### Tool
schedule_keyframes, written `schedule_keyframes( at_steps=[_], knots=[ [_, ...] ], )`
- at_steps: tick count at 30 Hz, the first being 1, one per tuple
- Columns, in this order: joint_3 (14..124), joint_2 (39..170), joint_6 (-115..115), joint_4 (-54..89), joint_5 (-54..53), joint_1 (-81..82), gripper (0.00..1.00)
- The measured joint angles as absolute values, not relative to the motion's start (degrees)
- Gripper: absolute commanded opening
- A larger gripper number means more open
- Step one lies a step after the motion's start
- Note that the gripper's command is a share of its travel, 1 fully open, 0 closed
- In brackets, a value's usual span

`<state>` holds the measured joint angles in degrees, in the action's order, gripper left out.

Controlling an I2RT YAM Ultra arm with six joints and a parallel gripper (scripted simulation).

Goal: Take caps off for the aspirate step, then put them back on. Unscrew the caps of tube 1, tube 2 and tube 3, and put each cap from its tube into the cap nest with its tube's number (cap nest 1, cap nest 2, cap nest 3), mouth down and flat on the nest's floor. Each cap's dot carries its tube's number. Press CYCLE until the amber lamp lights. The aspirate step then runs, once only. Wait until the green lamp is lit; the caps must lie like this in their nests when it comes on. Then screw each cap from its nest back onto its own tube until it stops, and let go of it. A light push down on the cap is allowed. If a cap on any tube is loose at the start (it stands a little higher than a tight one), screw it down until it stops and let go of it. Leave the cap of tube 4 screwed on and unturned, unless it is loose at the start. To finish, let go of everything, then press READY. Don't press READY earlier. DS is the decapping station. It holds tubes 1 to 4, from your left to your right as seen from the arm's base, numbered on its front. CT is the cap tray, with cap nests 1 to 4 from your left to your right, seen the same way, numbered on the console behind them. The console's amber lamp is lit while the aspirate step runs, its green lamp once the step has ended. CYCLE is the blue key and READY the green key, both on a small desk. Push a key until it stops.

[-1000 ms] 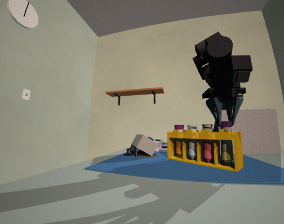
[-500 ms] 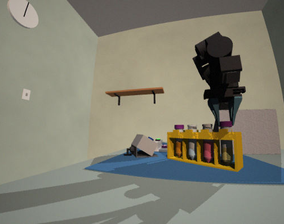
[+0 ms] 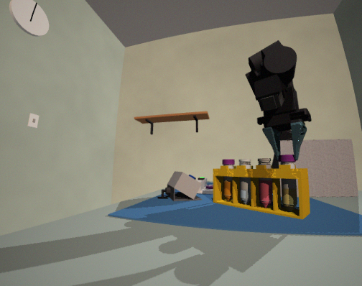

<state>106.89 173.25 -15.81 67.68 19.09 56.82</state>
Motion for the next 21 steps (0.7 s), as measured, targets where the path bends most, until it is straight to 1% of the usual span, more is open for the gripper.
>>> schedule_keyframes(
  at_steps=[4,5,21],
  knots=[
    [106.9,173.2,-19.8,67.7,19.1,56.8,0.00],
    [106.9,173.2,-20.4,67.7,19.1,56.8,0.49],
    [106.7,173.3,-20.5,67.6,19.0,56.8,0.49]
  ],
)
